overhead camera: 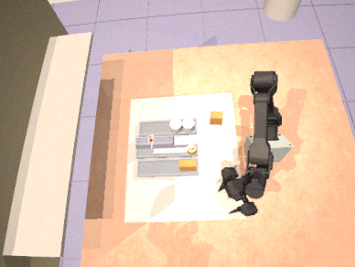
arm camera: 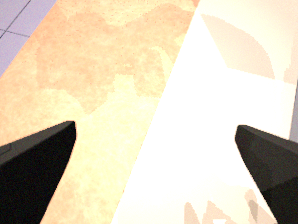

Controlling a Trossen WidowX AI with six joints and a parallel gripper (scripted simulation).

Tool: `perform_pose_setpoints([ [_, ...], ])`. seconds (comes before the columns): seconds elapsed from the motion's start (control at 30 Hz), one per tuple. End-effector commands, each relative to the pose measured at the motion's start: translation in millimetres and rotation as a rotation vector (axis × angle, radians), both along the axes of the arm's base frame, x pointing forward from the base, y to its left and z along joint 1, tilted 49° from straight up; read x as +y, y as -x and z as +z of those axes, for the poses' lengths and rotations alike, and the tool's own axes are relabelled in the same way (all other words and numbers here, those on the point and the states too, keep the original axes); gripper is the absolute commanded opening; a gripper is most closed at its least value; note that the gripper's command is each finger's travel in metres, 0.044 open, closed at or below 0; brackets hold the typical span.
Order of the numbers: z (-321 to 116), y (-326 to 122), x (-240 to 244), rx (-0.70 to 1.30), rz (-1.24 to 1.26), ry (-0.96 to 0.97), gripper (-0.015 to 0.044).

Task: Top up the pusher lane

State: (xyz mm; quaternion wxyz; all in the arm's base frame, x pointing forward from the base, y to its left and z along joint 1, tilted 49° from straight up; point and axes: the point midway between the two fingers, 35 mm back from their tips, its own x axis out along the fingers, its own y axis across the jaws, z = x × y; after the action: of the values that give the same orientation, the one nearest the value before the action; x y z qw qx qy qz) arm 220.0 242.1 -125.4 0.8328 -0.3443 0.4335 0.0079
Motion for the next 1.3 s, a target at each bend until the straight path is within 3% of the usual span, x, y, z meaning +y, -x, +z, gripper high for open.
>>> perform_pose_setpoints([
  [0.0,12.6,-2.9,-76.4,0.146,-0.327,0.111,0.044],
  [0.37,51.1,21.3,-163.6,0.307,-0.743,0.281,0.044],
  [1.27,24.8,22.1,-200.1,0.307,-0.747,0.285,0.044],
])
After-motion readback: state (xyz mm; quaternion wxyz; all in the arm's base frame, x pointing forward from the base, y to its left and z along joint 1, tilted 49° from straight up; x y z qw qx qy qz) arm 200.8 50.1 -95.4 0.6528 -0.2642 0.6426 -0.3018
